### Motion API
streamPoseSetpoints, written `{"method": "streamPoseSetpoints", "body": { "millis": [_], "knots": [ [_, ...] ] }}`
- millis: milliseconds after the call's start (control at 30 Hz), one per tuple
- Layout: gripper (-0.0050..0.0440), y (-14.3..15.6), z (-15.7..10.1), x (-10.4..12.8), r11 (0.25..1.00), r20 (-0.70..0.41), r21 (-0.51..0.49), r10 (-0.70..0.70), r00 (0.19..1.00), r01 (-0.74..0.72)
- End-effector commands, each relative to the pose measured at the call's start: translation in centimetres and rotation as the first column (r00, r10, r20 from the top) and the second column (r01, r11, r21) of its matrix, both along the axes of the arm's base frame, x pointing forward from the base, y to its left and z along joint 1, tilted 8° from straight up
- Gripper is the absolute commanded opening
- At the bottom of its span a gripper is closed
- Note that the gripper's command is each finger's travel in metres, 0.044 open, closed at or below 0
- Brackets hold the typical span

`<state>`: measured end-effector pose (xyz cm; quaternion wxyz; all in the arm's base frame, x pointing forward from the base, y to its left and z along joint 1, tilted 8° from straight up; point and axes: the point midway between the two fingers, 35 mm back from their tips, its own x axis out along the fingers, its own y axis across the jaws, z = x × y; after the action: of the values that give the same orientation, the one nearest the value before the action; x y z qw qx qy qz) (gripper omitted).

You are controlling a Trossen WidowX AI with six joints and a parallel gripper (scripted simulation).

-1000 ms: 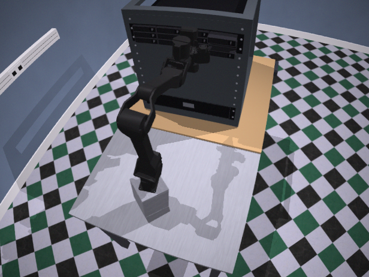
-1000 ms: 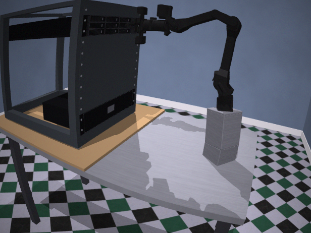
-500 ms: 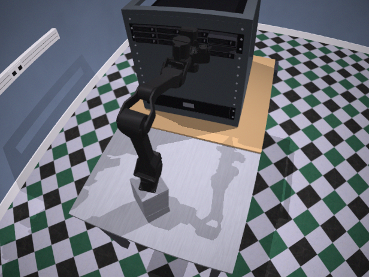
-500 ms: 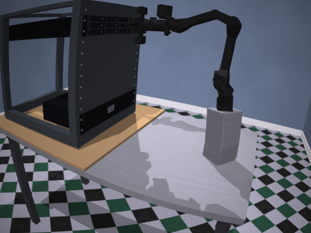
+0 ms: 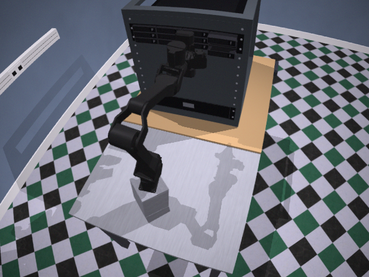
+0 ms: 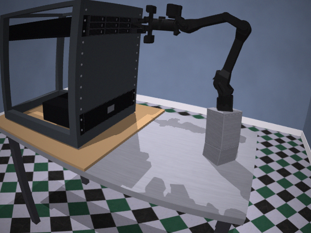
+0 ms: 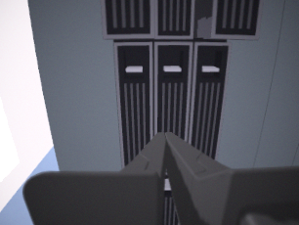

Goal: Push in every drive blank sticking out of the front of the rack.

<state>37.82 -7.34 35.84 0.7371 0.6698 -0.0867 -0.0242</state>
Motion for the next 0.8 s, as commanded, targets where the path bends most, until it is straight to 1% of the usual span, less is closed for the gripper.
{"method": "streamPoseSetpoints", "body": {
  "millis": [0,167,233,500,700,767],
  "knots": [
    [-0.0050,0.2,0.2,-1.5,1.000,0.008,-0.002,0.002,1.000,-0.002],
    [-0.0050,0.2,0.1,-1.5,1.000,0.008,-0.002,0.002,1.000,-0.002],
    [-0.0050,0.2,-0.3,-1.6,1.000,0.008,-0.002,0.002,1.000,-0.002],
    [-0.0050,0.1,-3.6,-2.4,1.000,0.008,-0.002,0.002,1.000,-0.002],
    [-0.0050,0.1,-3.8,-2.4,1.000,0.008,-0.002,0.002,1.000,-0.002],
    [-0.0050,0.0,-3.8,-2.1,1.000,0.008,-0.002,0.002,1.000,-0.002]
  ]
}}
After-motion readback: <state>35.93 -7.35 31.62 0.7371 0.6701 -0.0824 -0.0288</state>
